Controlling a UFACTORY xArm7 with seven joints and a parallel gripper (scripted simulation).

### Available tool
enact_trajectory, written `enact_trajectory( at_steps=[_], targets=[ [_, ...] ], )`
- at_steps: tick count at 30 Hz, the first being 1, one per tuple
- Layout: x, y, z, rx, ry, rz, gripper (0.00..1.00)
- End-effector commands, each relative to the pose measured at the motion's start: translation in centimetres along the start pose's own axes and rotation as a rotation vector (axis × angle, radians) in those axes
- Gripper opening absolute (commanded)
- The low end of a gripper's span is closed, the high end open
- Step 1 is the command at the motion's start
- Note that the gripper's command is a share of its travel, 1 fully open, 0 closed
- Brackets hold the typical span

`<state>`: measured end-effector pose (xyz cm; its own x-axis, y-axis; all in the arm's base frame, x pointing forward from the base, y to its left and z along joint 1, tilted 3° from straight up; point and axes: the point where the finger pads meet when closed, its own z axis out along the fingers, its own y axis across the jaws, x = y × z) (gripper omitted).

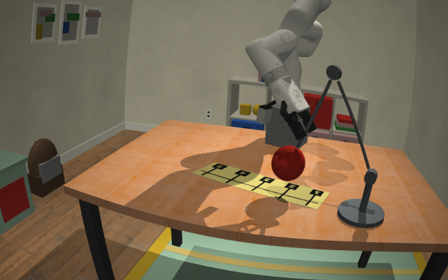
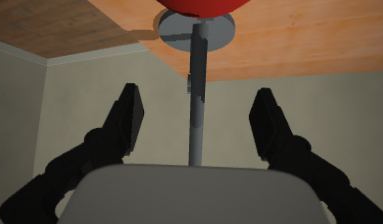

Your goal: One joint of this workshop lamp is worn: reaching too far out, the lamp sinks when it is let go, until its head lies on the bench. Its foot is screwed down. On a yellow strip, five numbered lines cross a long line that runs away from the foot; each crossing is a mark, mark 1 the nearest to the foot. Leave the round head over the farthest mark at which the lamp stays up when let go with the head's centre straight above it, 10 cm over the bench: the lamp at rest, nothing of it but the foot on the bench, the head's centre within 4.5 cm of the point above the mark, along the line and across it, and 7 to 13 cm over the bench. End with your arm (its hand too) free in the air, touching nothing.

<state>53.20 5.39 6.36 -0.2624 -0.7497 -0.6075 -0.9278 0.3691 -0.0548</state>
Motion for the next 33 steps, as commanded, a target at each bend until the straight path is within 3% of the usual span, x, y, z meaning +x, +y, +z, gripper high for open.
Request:
enact_trajectory(
  at_steps=[1, 24, 33],
  targets=[
    [-0.1, -0.1, -0.1, 0.003, -0.001, -0.002, 1.00],
    [-0.1, -0.1, -0.1, 0.003, -0.001, -0.002, 1.00],
    [-0.1, -0.1, -4.0, 0.003, -0.001, -0.002, 1.00]
  ],
)
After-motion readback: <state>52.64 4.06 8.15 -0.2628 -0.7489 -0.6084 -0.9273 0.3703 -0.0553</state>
